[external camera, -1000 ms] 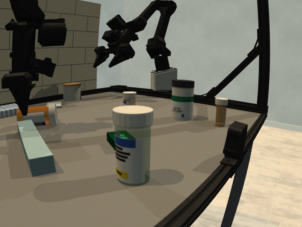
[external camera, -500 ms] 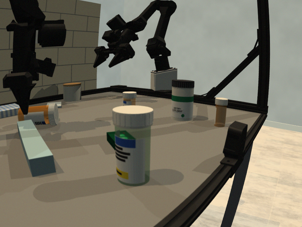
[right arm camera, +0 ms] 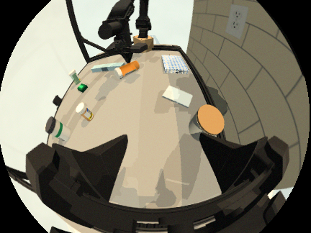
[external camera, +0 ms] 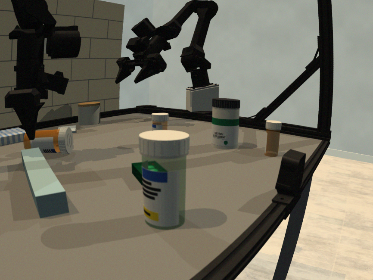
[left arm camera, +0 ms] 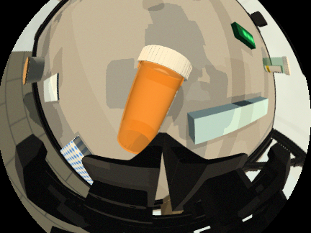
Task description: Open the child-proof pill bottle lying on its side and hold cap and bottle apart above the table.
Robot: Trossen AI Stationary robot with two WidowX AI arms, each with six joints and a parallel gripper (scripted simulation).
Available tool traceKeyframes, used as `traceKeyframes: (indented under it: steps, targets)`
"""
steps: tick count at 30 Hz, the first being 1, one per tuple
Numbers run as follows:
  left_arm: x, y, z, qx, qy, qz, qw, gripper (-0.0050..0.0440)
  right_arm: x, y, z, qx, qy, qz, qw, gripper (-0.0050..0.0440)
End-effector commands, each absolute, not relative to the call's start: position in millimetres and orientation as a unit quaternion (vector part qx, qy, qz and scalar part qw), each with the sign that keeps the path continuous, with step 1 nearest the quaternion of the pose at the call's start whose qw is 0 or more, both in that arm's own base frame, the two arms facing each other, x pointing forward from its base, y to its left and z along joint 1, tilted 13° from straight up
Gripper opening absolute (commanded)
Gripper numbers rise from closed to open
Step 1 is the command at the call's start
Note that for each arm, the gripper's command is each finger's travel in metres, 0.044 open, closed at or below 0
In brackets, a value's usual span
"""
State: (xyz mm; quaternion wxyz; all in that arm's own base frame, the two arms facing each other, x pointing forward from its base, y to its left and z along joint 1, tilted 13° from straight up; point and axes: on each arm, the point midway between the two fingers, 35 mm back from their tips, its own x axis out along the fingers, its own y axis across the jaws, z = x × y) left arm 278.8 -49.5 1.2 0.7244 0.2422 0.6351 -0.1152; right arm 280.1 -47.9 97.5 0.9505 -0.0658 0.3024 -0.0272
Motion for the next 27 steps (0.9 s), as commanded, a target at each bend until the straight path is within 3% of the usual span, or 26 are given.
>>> traceKeyframes:
  steps: [1, 5, 15, 25, 27]
  targets:
    - [279, -49, 12, 0.244, 0.634, -0.115, 0.725, 0.0, 280, -48, 98, -0.066, 0.302, -0.027, 0.951, 0.044]
    - [271, -54, 46, 0.244, 0.634, -0.115, 0.725, 0.0, 280, -48, 98, -0.066, 0.302, -0.027, 0.951, 0.044]
    - [271, -54, 46, 0.244, 0.634, -0.115, 0.725, 0.0, 280, -48, 98, -0.066, 0.302, -0.027, 0.951, 0.044]
    - [300, -49, 49, 0.36, 0.607, -0.219, 0.674, 0.024, 280, -48, 98, -0.066, 0.302, -0.027, 0.951, 0.044]
    - [300, -49, 49, 0.36, 0.607, -0.219, 0.674, 0.024, 280, -48, 98, -0.066, 0.302, -0.027, 0.951, 0.044]
